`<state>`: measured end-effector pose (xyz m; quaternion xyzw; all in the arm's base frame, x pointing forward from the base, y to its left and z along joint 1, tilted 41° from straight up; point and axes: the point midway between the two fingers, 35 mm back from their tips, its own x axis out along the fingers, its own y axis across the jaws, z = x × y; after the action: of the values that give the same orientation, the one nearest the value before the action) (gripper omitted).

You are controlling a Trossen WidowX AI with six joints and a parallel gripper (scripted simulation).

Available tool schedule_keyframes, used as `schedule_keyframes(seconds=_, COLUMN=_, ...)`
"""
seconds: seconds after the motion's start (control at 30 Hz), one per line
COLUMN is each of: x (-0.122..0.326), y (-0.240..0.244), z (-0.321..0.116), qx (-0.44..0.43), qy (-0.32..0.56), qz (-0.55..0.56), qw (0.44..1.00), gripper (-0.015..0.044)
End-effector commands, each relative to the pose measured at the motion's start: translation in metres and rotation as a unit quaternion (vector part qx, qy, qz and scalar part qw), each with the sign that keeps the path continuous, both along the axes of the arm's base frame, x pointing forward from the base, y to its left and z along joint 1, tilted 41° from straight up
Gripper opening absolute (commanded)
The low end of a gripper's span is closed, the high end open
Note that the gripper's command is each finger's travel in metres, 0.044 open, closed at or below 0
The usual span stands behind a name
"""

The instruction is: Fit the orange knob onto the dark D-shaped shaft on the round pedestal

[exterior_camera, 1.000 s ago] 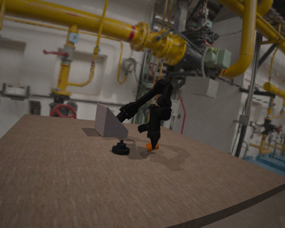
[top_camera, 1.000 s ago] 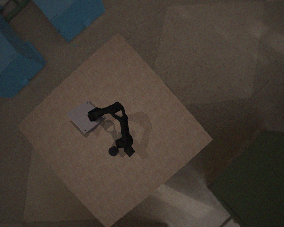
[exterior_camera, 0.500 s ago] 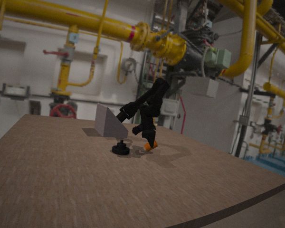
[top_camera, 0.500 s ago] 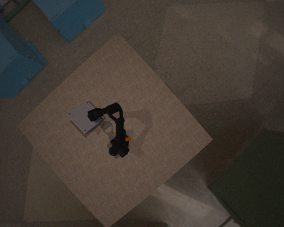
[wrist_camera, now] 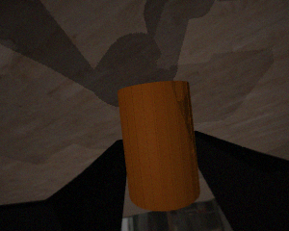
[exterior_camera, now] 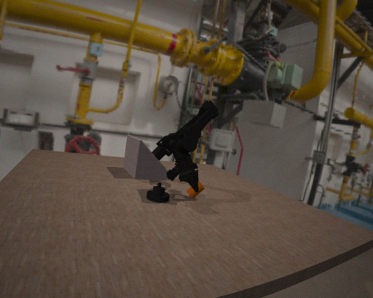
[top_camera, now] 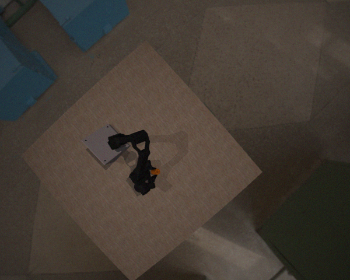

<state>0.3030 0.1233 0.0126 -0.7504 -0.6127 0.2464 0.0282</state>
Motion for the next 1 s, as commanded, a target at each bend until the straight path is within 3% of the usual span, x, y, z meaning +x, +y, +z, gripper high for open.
schedule_keyframes(seconds=0.0, x=-0.003, y=-0.003, z=-0.003, qx=0.029, qy=-0.005, qz=-0.012, qw=0.999, gripper=0.0181)
schedule_keyframes(seconds=0.97, x=-0.011, y=-0.012, z=-0.017, qx=0.144, qy=-0.042, qz=-0.050, qw=0.987, gripper=0.0181)
